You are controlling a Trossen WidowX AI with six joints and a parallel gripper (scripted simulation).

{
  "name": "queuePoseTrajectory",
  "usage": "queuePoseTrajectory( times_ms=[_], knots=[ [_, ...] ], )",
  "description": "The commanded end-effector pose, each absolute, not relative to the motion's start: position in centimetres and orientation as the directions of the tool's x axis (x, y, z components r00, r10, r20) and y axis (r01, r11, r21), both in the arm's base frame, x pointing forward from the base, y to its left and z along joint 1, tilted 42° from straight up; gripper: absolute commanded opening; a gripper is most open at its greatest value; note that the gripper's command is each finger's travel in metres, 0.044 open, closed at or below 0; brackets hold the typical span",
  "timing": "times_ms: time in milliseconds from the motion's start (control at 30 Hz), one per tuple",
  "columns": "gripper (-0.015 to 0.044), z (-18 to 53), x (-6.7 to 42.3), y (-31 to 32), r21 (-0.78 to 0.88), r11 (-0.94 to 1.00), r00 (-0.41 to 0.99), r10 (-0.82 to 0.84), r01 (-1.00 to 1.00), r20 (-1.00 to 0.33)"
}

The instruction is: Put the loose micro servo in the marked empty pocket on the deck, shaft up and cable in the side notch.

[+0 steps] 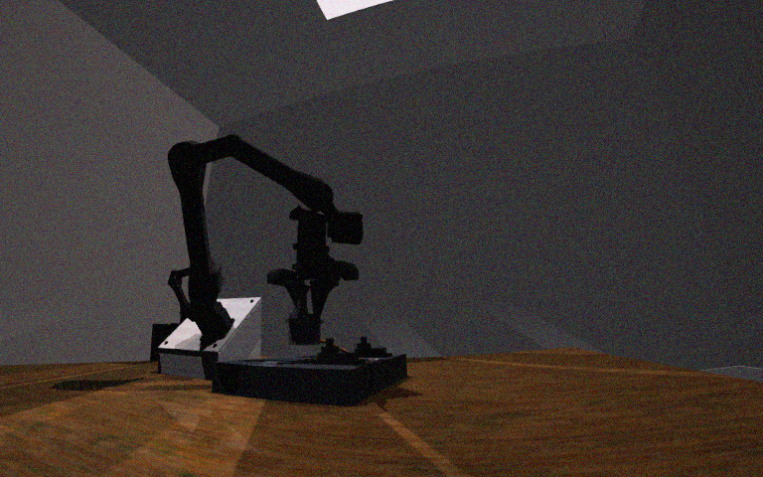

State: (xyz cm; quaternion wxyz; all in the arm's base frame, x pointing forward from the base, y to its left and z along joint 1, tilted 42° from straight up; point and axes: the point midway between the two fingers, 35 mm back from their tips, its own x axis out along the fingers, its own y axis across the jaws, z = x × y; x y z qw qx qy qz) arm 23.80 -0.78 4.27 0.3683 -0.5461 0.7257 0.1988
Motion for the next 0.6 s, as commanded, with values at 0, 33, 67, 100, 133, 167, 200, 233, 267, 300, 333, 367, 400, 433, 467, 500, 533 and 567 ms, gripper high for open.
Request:
queuePoseTrajectory(
  times_ms=[0,33,67,100,133,167,200,233,267,300,333,367,400,433,467,500,533,567],
  knots=[
    [0.0000,4.71,23.72,-0.97,-0.127,0.326,-0.123,-0.648,-0.937,-0.752],
    [0.0000,4.71,23.72,-0.97,-0.138,0.338,-0.123,-0.648,-0.931,-0.752],
    [0.0000,4.71,23.72,-0.97,-0.153,0.353,-0.123,-0.648,-0.923,-0.752],
    [0.0000,4.71,23.72,-0.97,-0.171,0.372,-0.123,-0.648,-0.913,-0.752],
    [0.0000,4.71,23.72,-0.97,-0.191,0.393,-0.123,-0.648,-0.900,-0.752],
    [0.0000,4.71,23.72,-0.97,-0.212,0.415,-0.123,-0.648,-0.885,-0.752],
    [0.0000,4.71,23.72,-0.97,-0.233,0.436,-0.123,-0.648,-0.869,-0.752],
    [0.0000,4.71,23.72,-0.97,-0.254,0.457,-0.123,-0.648,-0.852,-0.752],
    [0.0000,4.71,23.72,-0.97,-0.275,0.478,-0.123,-0.648,-0.834,-0.752],
    [0.0000,4.71,23.72,-0.97,-0.295,0.498,-0.123,-0.648,-0.816,-0.752],
    [0.0000,4.71,23.72,-0.97,-0.315,0.517,-0.123,-0.648,-0.796,-0.752],
    [0.0000,4.71,23.73,-0.97,-0.335,0.536,-0.123,-0.648,-0.775,-0.752],
    [0.0000,4.71,23.73,-0.97,-0.354,0.554,-0.123,-0.648,-0.754,-0.752],
    [0.0000,4.71,23.72,-0.97,-0.373,0.571,-0.123,-0.648,-0.731,-0.752],
    [0.0000,4.71,23.72,-0.97,-0.391,0.588,-0.123,-0.648,-0.708,-0.752],
    [0.0000,4.71,23.72,-0.97,-0.409,0.604,-0.123,-0.648,-0.684,-0.752],
    [0.0000,4.71,23.72,-0.97,-0.426,0.620,-0.123,-0.648,-0.659,-0.752],
    [0.0000,4.71,23.72,-0.97,-0.443,0.635,-0.123,-0.648,-0.633,-0.752]
  ],
)
